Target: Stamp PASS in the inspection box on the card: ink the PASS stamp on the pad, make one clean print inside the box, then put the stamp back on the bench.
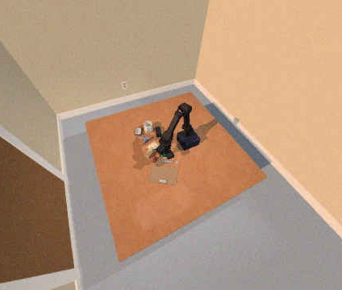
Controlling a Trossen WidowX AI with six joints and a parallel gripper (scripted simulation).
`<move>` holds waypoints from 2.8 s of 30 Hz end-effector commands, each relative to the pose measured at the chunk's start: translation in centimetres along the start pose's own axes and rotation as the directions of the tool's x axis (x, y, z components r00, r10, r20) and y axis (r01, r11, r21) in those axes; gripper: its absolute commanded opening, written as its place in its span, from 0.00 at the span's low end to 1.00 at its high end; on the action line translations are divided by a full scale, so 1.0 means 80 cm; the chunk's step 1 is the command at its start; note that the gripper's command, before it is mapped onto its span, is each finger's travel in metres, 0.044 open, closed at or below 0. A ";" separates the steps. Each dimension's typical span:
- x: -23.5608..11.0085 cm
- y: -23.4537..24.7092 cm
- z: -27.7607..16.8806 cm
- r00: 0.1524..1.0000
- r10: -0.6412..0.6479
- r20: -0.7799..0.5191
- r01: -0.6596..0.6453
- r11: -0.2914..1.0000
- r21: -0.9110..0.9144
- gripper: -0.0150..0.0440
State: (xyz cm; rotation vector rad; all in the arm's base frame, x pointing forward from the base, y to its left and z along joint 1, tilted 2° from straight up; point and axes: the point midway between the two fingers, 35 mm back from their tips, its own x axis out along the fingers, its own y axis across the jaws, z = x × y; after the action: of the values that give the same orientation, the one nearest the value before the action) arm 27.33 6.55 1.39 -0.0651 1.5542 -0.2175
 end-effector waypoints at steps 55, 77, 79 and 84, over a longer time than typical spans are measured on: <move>0.028 0.002 -0.001 1.000 -0.007 0.001 0.007 1.000 0.002 0.25; 0.028 0.002 -0.001 1.000 -0.007 0.001 0.007 1.000 0.002 0.25; 0.028 0.002 -0.001 1.000 -0.007 0.001 0.007 1.000 0.002 0.25; 0.028 0.002 -0.001 1.000 -0.007 0.001 0.007 1.000 0.002 0.25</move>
State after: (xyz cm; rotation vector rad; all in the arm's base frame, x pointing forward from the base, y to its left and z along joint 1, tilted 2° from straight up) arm 27.19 6.37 -0.77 -0.0682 1.5567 -0.2231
